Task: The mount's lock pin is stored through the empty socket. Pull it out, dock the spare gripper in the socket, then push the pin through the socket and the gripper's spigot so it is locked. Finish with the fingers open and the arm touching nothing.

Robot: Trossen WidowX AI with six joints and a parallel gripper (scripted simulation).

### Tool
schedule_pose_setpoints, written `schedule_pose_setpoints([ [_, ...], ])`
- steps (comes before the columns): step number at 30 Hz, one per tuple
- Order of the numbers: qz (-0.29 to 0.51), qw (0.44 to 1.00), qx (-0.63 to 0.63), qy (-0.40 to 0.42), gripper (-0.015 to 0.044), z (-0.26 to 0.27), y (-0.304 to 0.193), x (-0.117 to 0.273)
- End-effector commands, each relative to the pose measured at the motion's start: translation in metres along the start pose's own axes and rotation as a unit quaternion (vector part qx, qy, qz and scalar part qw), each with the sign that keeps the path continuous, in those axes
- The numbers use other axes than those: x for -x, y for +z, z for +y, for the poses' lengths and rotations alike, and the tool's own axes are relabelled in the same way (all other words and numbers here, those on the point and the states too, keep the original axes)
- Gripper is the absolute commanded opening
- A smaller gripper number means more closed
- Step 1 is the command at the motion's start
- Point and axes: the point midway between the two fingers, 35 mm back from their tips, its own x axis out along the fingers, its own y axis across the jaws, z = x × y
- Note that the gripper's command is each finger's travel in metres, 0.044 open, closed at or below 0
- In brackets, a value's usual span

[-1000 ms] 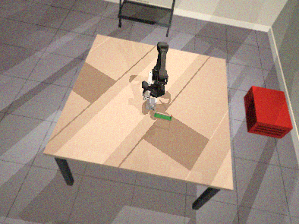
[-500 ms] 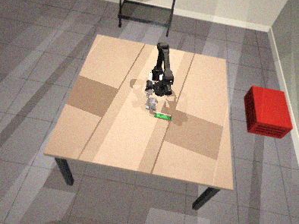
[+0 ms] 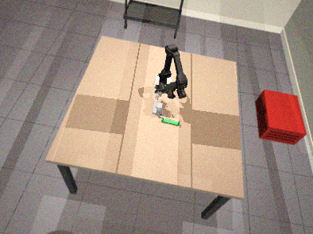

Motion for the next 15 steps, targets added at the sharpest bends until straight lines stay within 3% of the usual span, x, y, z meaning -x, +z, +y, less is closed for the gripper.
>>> schedule_pose_setpoints([
  [1, 0.000, 0.999, 0.029, -0.034, 0.0000, -0.001, -0.003, 0.005],
  [15, -0.023, 0.978, 0.138, -0.154, 0.0000, -0.005, -0.005, 0.032],
])
